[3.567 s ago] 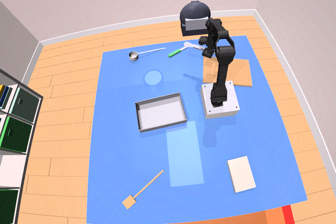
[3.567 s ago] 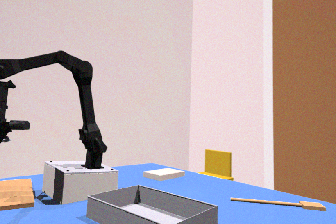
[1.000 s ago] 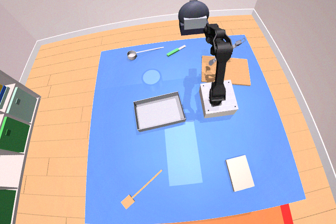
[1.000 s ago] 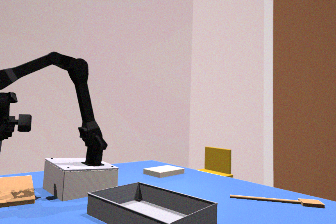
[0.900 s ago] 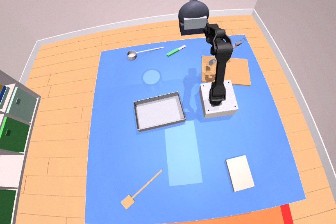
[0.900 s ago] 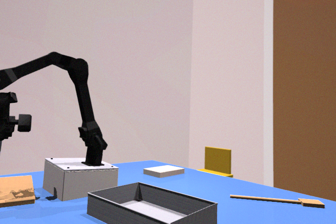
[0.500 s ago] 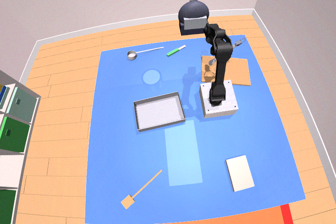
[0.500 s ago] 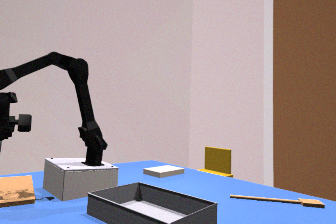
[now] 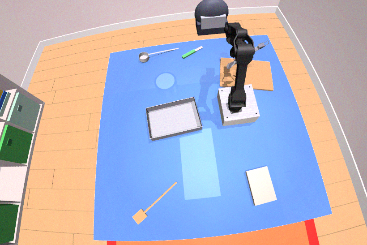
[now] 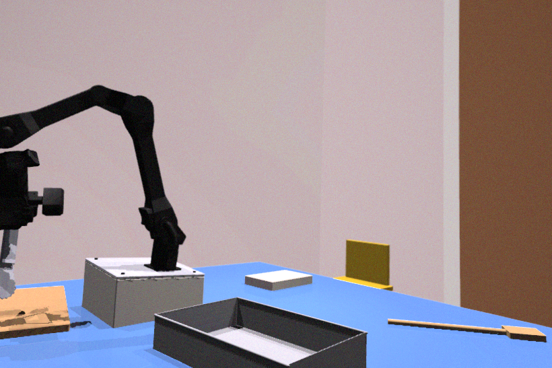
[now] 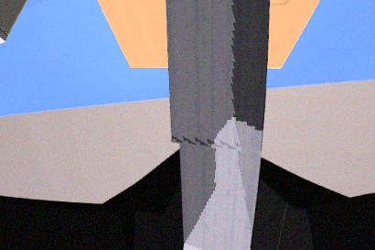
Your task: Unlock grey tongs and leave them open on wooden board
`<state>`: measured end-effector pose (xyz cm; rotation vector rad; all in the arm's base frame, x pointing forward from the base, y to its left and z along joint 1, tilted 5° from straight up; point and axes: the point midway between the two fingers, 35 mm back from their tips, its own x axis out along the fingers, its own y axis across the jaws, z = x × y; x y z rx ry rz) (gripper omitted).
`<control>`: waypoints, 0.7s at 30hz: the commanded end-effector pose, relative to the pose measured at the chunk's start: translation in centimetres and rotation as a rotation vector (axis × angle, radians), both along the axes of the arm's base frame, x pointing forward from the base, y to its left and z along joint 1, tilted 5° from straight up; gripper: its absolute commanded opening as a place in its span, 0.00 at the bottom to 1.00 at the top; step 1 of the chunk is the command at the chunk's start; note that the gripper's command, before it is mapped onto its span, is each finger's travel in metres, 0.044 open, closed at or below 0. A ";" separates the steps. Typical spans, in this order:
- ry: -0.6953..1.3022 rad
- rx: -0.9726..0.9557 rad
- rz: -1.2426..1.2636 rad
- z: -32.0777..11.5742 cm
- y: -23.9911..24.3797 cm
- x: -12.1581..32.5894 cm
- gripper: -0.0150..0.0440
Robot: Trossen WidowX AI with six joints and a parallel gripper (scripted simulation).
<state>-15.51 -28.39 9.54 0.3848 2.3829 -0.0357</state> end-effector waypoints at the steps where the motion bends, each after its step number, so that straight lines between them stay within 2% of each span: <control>1: -0.093 -0.004 -0.030 -0.4 0.4 -0.6 0.00; 11: -0.407 -0.048 -0.081 -1.8 1.1 -1.4 0.00; 21: -0.692 -0.172 -0.072 -2.0 0.9 -2.1 0.00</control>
